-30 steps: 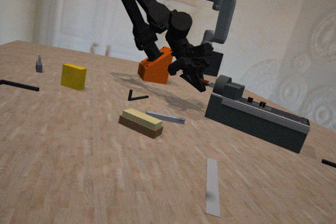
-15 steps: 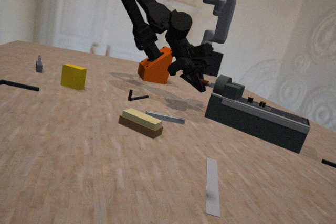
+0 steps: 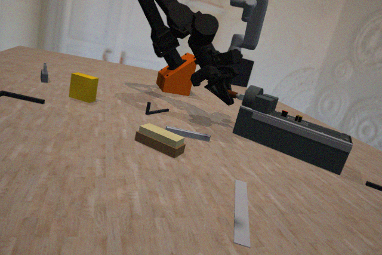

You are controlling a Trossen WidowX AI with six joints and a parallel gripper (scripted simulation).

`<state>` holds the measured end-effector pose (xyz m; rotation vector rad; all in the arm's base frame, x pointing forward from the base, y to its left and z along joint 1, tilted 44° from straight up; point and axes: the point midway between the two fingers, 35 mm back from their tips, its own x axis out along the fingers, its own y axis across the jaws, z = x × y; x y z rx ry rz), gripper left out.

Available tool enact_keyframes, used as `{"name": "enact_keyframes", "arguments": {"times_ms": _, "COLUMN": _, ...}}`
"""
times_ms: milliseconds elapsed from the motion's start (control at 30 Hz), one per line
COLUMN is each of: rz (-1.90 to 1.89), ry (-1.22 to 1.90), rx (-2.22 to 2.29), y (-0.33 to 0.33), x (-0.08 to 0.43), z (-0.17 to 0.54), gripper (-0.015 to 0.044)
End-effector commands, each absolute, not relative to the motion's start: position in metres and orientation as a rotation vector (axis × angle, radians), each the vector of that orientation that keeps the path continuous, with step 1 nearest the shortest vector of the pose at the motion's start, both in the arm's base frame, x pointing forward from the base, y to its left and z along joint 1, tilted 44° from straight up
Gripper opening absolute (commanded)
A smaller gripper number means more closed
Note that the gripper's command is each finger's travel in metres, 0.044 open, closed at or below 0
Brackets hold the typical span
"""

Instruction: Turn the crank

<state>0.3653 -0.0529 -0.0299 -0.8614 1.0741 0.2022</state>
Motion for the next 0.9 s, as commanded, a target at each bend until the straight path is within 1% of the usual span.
{"name": "enact_keyframes", "arguments": {"times_ms": 0, "rz": 0.202, "ry": 1.074, "rx": -0.861, "y": -0.053, "x": 0.365, "z": -0.03, "gripper": 0.0}}
{"name": "enact_keyframes", "arguments": {"times_ms": 67, "rz": 0.202, "ry": 1.074, "rx": -0.861, "y": -0.053, "x": 0.365, "z": -0.03, "gripper": 0.0}}
{"name": "enact_keyframes", "arguments": {"times_ms": 633, "rz": 0.202, "ry": 1.074, "rx": -0.861, "y": -0.053, "x": 0.365, "z": -0.03, "gripper": 0.044}}
{"name": "enact_keyframes", "arguments": {"times_ms": 867, "rz": 0.204, "ry": 1.074, "rx": -0.86, "y": -0.029, "x": 0.371, "z": -0.005, "gripper": 0.044}}
